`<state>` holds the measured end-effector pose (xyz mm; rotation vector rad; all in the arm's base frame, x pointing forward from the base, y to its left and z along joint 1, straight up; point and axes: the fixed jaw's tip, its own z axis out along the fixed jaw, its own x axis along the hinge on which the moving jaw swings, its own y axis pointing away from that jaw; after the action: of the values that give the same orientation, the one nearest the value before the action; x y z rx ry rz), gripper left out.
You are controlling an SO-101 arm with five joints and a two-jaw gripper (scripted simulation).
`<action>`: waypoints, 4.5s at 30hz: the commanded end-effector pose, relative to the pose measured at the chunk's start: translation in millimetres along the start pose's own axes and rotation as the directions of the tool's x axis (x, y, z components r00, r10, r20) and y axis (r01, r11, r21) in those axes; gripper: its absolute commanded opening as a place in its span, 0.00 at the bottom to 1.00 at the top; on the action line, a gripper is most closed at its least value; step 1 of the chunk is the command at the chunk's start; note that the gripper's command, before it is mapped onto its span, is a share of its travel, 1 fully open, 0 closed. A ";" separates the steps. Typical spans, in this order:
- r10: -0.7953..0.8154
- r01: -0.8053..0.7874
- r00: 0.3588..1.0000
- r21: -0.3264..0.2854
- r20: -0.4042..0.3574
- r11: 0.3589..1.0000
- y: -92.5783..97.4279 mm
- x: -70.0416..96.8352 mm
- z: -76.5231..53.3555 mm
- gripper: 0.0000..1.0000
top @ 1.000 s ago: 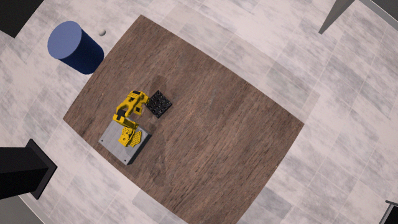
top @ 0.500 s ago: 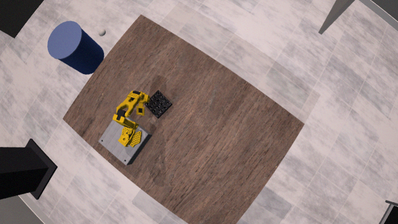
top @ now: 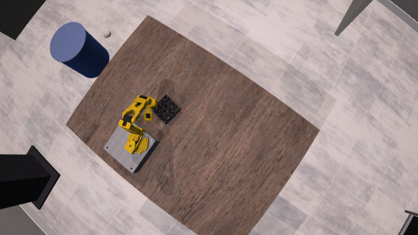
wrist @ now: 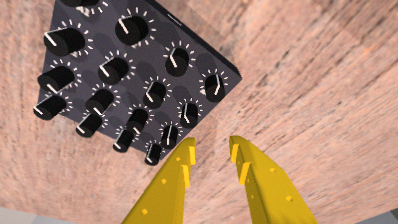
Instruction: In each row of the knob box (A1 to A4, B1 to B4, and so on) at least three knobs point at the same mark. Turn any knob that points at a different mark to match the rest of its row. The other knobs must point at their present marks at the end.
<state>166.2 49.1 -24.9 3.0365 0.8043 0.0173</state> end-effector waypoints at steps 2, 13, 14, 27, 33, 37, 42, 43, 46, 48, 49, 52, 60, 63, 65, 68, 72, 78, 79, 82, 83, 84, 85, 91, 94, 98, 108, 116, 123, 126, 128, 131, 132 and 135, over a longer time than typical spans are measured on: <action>-0.010 0.010 1.000 0.004 0.017 1.000 -1.2 -1.5 1.3 0.10; -0.010 0.010 1.000 0.004 0.017 1.000 -1.6 -4.1 1.2 0.10; -0.010 0.010 1.000 0.004 0.017 1.000 -1.7 -4.6 1.2 0.10; -0.010 0.010 1.000 0.004 0.017 1.000 -2.6 -9.2 1.1 0.10; -0.010 0.010 1.000 0.004 0.017 1.000 -2.6 -9.7 1.1 0.10; -0.010 0.010 1.000 0.004 0.017 1.000 -2.6 -9.7 1.2 0.10; -0.010 0.010 1.000 0.004 0.017 1.000 -2.6 -9.6 2.4 0.10; -0.010 0.010 1.000 0.004 0.017 1.000 -2.6 -9.6 2.9 0.10; -0.010 0.010 1.000 0.004 0.017 1.000 -2.6 -9.6 5.0 0.10; -0.010 0.010 1.000 0.004 0.017 1.000 -2.6 -9.6 6.8 0.10; -0.010 0.010 1.000 0.004 0.017 1.000 -2.6 -9.6 7.7 0.10; -0.010 0.010 1.000 0.004 0.017 1.000 -2.6 -9.6 8.6 0.10; -0.010 0.010 1.000 0.004 0.017 1.000 -2.6 -9.8 14.8 0.10; -0.010 0.010 1.000 0.004 0.017 1.000 -2.7 -9.9 15.8 0.10; -0.010 0.010 1.000 0.004 0.017 1.000 -2.7 -9.9 16.1 0.10; -0.010 0.010 1.000 0.004 0.017 1.000 -2.7 -9.9 16.1 0.10; -0.010 0.010 1.000 0.004 0.017 1.000 -2.7 -9.9 16.1 0.10; -0.010 0.010 1.000 0.004 0.017 1.000 -2.7 -9.9 16.1 0.10; -0.010 0.010 1.000 0.004 0.017 1.000 -2.7 -9.9 16.1 0.10; -0.010 0.010 1.000 0.004 0.017 1.000 -2.7 -9.9 16.1 0.10; -0.010 0.010 1.000 0.004 0.017 1.000 -2.7 -9.9 16.1 0.10; -0.010 0.010 1.000 0.004 0.017 1.000 -2.7 -9.9 16.1 0.10; -0.010 0.010 1.000 0.004 0.017 1.000 -2.7 -9.9 16.1 0.10; -0.010 0.010 1.000 0.004 0.017 1.000 -3.0 -10.7 16.8 0.10; -0.010 0.010 1.000 0.004 0.017 1.000 -3.5 -12.1 17.9 0.10; -0.010 0.010 1.000 0.004 0.017 1.000 -4.1 -13.5 19.1 0.10; -0.010 0.010 1.000 0.004 0.017 1.000 -4.2 -13.7 20.0 0.10; -0.010 0.010 1.000 0.004 0.017 1.000 -4.1 -13.4 27.8 0.10; -0.010 0.010 1.000 0.004 0.017 1.000 -4.1 -13.6 34.9 0.10; -0.010 0.010 1.000 0.004 0.017 1.000 -4.2 -13.8 38.5 0.10; -0.010 0.010 1.000 0.004 0.017 1.000 -4.2 -13.9 40.2 0.10; -0.010 0.010 1.000 0.004 0.017 1.000 -4.2 -14.1 41.8 0.10; -0.010 0.010 1.000 0.004 0.017 1.000 -4.2 -14.1 42.0 0.10; -0.010 0.010 1.000 0.004 0.017 1.000 -4.2 -14.1 42.2 0.10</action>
<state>151.7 44.1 -65.5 3.0351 0.8053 -0.0154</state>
